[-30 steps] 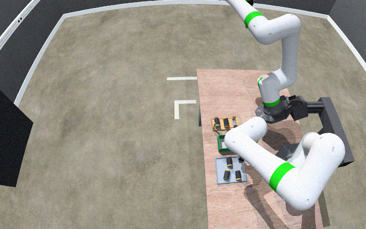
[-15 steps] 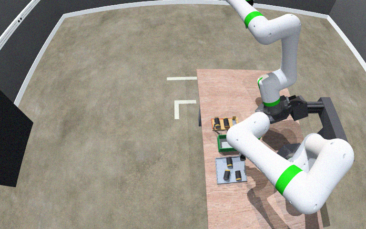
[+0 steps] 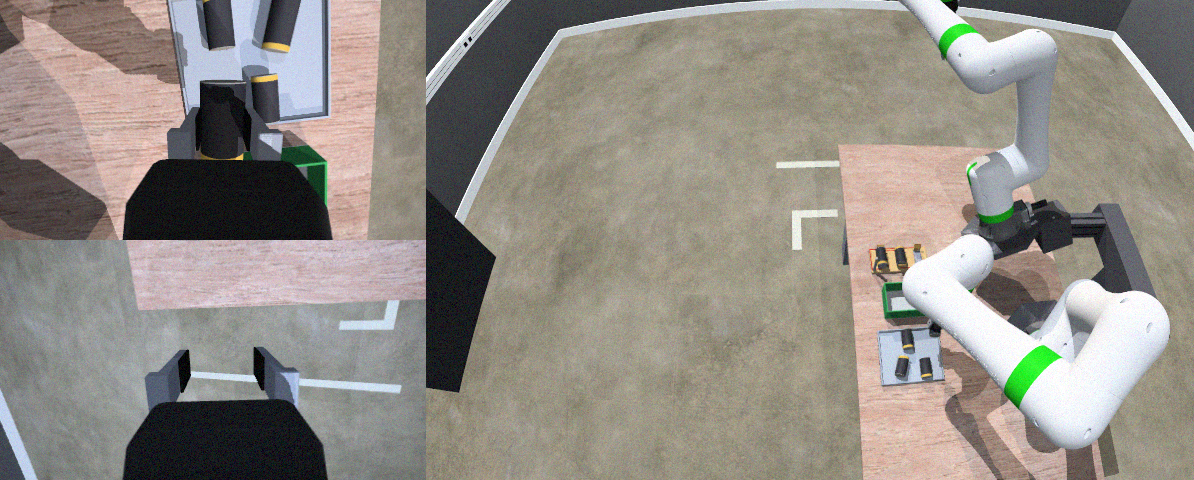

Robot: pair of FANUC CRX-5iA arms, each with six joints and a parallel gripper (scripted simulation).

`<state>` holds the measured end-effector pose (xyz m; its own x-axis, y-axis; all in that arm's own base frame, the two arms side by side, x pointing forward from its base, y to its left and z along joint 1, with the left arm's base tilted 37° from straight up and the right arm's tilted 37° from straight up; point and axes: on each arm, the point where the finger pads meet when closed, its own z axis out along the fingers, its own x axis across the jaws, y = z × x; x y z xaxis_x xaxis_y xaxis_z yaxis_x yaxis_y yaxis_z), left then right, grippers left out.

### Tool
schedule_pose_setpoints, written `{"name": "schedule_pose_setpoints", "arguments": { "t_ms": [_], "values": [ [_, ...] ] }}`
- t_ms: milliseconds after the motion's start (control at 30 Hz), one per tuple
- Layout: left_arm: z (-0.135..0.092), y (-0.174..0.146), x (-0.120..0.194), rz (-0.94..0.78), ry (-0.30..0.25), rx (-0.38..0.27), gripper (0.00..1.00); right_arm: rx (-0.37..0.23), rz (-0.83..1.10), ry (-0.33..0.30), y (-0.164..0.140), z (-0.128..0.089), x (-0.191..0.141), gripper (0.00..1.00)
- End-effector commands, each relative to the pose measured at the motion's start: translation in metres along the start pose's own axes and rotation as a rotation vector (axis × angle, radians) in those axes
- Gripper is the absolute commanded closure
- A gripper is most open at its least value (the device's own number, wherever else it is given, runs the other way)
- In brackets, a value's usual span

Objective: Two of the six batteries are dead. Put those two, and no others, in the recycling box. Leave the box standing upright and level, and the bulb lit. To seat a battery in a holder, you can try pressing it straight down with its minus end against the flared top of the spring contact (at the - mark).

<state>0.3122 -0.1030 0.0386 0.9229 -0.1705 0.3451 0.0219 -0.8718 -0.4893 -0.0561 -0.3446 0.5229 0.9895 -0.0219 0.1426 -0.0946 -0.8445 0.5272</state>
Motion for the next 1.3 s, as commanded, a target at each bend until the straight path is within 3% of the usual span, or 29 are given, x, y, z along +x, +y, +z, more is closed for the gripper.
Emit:
{"name": "schedule_pose_setpoints", "arguments": {
  "t_ms": [0,167,633,700,1200,1267],
  "values": [
    [-0.0006,0.0004,0.0003,0.062,0.000,-0.002,0.43,-0.002,0.001,-0.001,0.0003,-0.0011,-0.0004,0.00],
    [-0.0006,0.0004,0.0003,0.135,0.000,-0.002,0.43,-0.002,0.001,-0.001,0.0003,-0.0011,-0.0004,0.00],
    [-0.0006,0.0004,0.0003,0.631,0.000,-0.002,0.43,-0.002,0.001,-0.001,0.0003,-0.0011,-0.0004,0.00],
    [-0.0006,0.0004,0.0003,0.631,0.000,-0.002,0.43,-0.002,0.001,-0.001,0.0003,-0.0011,-0.0004,0.00],
    [-0.0005,0.0004,0.0003,1.341,0.001,-0.002,0.43,-0.002,0.001,-0.001,0.0003,-0.0011,-0.0004,0.00],
    [-0.0005,0.0004,0.0003,1.341,0.001,-0.002,0.43,-0.002,0.001,-0.001,0.0003,-0.0011,-0.0004,0.00]
  ]
}}
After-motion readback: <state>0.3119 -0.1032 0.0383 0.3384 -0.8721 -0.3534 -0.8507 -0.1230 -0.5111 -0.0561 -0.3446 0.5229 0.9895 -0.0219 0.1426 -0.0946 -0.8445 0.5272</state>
